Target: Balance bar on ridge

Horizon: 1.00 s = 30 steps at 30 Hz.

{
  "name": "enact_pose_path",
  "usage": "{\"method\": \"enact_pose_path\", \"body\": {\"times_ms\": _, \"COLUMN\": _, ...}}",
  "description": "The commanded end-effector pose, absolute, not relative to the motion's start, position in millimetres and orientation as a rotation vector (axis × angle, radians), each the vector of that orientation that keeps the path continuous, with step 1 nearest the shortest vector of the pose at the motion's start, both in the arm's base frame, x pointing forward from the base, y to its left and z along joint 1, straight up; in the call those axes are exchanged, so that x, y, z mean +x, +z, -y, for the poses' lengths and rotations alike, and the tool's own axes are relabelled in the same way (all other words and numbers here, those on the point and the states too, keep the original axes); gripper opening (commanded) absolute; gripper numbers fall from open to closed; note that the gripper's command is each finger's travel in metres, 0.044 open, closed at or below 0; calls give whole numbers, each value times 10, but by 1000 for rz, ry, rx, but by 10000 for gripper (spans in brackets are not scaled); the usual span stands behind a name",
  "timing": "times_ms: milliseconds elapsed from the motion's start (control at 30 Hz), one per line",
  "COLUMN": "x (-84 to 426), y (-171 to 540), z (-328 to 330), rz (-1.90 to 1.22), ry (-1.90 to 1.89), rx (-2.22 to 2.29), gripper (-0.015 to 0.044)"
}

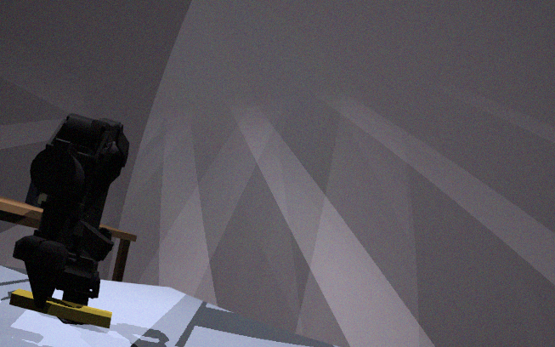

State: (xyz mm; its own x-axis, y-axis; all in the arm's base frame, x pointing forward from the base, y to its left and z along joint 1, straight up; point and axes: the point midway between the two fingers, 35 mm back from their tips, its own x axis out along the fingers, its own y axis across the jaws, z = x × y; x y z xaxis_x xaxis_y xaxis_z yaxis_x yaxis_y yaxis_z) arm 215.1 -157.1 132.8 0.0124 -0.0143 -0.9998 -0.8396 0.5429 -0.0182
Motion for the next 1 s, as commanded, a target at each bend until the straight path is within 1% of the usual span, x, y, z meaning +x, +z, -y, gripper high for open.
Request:
{"method": "enact_pose_path", "body": {"times_ms": 0, "x": 2162, "y": 1391, "z": 1539, "rz": -1413, "ry": 773, "rx": -805, "gripper": 0}}
{"method": "enact_pose_path", "body": {"times_ms": 967, "x": 2651, "y": 1400, "z": 530, "rz": -1173, "ry": 1226, "rx": -1259, "gripper": 0}}
